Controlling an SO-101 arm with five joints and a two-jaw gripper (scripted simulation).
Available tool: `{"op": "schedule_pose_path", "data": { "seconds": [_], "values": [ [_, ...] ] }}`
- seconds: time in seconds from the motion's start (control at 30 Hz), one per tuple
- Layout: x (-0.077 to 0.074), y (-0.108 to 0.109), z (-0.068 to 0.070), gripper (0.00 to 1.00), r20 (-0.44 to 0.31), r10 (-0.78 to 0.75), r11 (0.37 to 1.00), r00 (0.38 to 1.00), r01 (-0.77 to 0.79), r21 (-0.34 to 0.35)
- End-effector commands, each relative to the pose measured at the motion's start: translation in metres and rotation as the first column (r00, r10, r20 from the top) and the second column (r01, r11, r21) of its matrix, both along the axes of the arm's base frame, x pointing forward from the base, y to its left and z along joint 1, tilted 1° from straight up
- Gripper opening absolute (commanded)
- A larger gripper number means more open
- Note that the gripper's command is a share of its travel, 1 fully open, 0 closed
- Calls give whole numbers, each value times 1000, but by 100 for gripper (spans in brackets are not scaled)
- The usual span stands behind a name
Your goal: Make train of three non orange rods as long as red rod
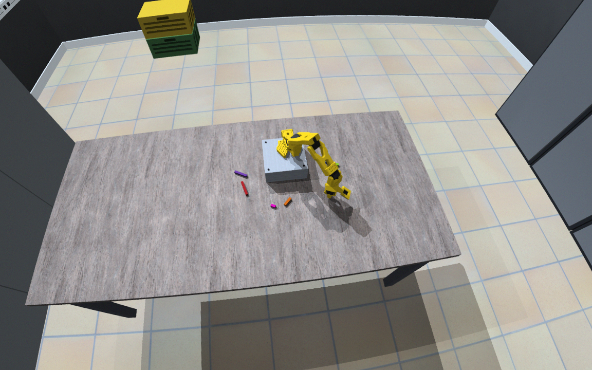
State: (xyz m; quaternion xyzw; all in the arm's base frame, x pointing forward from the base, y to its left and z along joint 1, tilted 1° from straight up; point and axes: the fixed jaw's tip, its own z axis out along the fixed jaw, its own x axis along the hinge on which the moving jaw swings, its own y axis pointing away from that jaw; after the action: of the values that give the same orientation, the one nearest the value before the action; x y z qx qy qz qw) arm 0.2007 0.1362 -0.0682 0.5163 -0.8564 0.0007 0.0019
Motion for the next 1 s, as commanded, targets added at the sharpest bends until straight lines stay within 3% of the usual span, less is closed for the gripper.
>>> {"op": "schedule_pose_path", "data": {
  "seconds": [0.0, 0.23, 0.97],
  "values": [
    [2, -2, -2, 0, 3, -10, 1000, 1000, 10, 3],
    [2, -2, 1, 0, 3, -10, 1000, 1000, 10, 3],
    [6, -3, 35, 0, 3, -10, 1000, 1000, 10, 3]
  ]
}}
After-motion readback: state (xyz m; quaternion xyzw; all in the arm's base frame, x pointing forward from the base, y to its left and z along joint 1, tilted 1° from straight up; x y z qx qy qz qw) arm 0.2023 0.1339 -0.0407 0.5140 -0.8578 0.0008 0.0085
